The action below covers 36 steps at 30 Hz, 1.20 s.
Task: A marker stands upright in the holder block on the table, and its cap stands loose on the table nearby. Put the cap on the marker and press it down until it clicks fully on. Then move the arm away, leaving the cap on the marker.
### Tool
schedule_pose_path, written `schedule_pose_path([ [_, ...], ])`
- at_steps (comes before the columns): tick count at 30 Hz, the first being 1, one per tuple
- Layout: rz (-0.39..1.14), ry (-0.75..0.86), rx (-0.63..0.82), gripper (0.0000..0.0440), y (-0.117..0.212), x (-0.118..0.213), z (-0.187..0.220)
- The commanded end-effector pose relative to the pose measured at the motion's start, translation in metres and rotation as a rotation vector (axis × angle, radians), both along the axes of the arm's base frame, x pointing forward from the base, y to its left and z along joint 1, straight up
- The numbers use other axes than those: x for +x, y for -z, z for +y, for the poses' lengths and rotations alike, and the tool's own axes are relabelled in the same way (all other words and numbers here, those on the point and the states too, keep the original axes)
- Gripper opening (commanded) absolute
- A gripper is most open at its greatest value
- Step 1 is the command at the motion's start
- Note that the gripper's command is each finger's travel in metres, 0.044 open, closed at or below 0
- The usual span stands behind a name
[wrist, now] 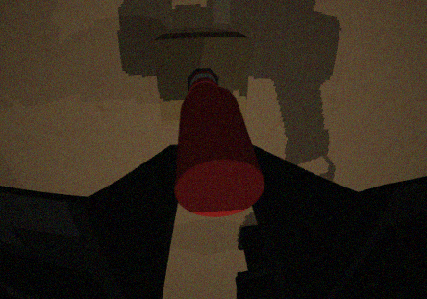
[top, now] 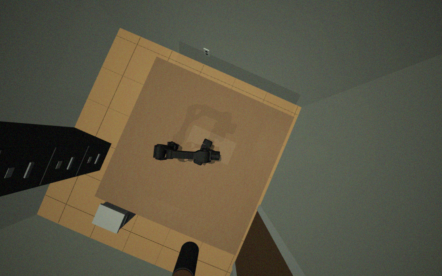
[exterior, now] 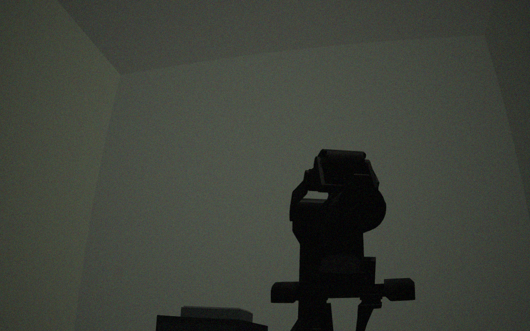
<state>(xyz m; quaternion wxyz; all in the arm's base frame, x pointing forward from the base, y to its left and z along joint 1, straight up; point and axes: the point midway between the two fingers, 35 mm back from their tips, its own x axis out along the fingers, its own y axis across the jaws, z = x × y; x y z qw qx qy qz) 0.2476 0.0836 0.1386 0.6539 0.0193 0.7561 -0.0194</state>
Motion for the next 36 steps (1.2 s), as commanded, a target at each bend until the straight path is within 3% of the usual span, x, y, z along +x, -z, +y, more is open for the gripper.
schedule_pose_path([
  [1,0.021,-0.009,0.005,0.0001,0.009,-0.003,0.000],
  [10,0.021,-0.040,0.008,0.0005,0.028,-0.003,-0.001],
  [13,0.029,-0.047,0.000,0.0084,0.034,-0.004,-0.003],
  [27,0.075,-0.056,0.006,0.0163,0.039,-0.017,-0.005],
  [36,0.066,-0.077,0.024,0.0383,0.036,-0.027,-0.006],
])
